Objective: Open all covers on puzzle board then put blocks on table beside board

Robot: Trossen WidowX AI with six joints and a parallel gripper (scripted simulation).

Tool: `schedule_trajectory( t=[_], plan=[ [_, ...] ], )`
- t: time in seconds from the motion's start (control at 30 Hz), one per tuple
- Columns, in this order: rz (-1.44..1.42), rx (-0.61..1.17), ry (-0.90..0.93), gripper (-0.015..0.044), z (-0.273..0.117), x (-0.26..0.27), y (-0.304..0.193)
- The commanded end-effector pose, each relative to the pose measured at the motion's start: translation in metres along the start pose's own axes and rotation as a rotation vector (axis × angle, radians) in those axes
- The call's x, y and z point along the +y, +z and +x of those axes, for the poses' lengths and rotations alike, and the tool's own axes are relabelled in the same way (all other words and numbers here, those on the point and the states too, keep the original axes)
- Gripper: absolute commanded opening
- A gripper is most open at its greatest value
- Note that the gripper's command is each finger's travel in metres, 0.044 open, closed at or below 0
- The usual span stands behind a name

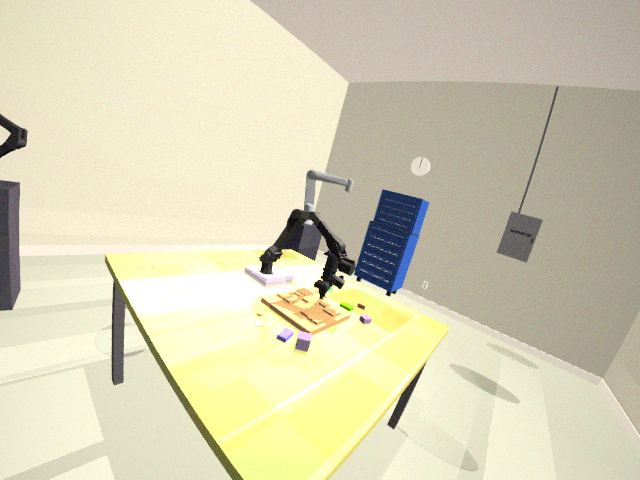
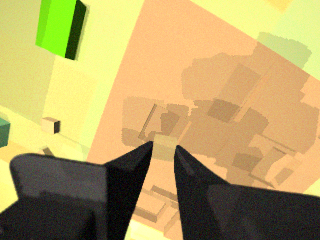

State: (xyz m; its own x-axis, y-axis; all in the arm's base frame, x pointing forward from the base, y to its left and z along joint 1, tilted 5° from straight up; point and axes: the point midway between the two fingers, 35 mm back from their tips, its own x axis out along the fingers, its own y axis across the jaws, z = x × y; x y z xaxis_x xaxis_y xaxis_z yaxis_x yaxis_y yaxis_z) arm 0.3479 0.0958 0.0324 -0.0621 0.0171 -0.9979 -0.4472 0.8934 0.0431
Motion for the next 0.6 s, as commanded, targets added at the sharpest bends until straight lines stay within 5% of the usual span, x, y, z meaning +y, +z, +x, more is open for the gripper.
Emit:
schedule_trajectory(
  t=[0.0,0.57],
  plan=[
    [-0.005,-0.009,0.001,0.0080,-0.013,0.000,0.002],
    [-0.004,-0.009,0.001,0.0080,-0.048,-0.003,0.000]
  ],
)
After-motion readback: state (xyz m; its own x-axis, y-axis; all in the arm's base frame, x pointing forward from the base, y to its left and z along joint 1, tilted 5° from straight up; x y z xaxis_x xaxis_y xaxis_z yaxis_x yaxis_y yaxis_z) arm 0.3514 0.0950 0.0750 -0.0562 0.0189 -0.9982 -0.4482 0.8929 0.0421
